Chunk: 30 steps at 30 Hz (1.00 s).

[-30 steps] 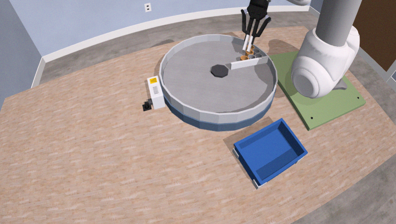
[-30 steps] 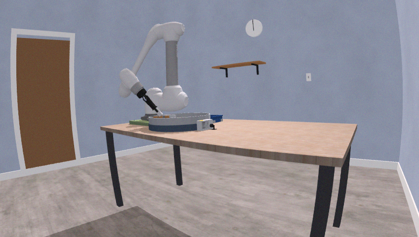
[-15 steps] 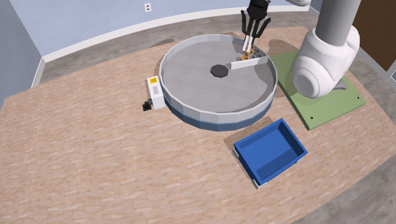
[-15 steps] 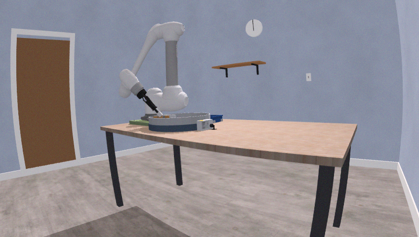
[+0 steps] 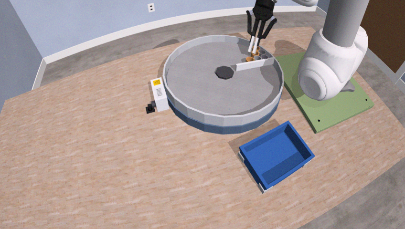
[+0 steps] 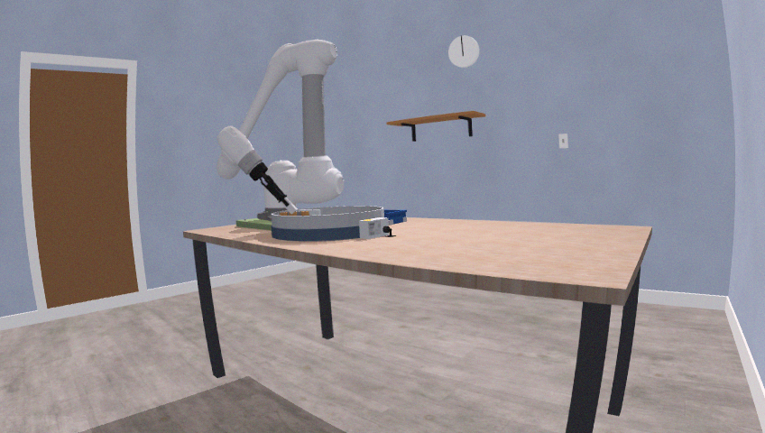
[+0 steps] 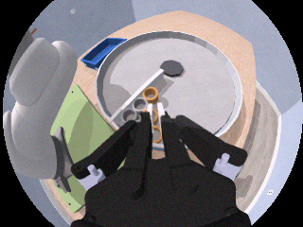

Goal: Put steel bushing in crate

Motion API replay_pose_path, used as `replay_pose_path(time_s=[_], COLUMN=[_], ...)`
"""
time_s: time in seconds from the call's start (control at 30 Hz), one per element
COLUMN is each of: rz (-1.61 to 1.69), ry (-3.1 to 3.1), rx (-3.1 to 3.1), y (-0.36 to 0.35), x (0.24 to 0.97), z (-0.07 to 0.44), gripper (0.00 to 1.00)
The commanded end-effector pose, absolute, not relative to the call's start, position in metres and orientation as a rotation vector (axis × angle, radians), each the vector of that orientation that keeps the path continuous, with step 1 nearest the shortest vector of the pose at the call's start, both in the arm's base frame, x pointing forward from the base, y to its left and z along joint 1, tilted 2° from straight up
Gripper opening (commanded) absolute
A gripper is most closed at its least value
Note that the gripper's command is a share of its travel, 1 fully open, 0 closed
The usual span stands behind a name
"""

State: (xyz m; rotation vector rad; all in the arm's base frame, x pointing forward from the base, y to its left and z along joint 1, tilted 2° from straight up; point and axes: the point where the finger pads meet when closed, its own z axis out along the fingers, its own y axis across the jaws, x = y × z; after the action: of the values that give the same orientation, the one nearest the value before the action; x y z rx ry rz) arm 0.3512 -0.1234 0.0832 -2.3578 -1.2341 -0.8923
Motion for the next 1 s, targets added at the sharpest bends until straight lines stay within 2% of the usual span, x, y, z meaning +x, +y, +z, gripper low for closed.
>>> replay_pose_path(time_s=[0.0,0.27,0.3,0.97], rz=[-0.892,-0.892,-0.892,-0.892], ry=[-1.234,-1.234,-1.234,-1.234], rx=[-2.358,-2.358,-2.358,-2.358], y=[-0.1234,-0.1234,-0.1234,-0.1234], x=[0.3512,0.3512,0.3512,0.3512], z=[0.0833,0.0833,0.0833,0.0833], gripper=[0.06,0.06,0.0,0.0])
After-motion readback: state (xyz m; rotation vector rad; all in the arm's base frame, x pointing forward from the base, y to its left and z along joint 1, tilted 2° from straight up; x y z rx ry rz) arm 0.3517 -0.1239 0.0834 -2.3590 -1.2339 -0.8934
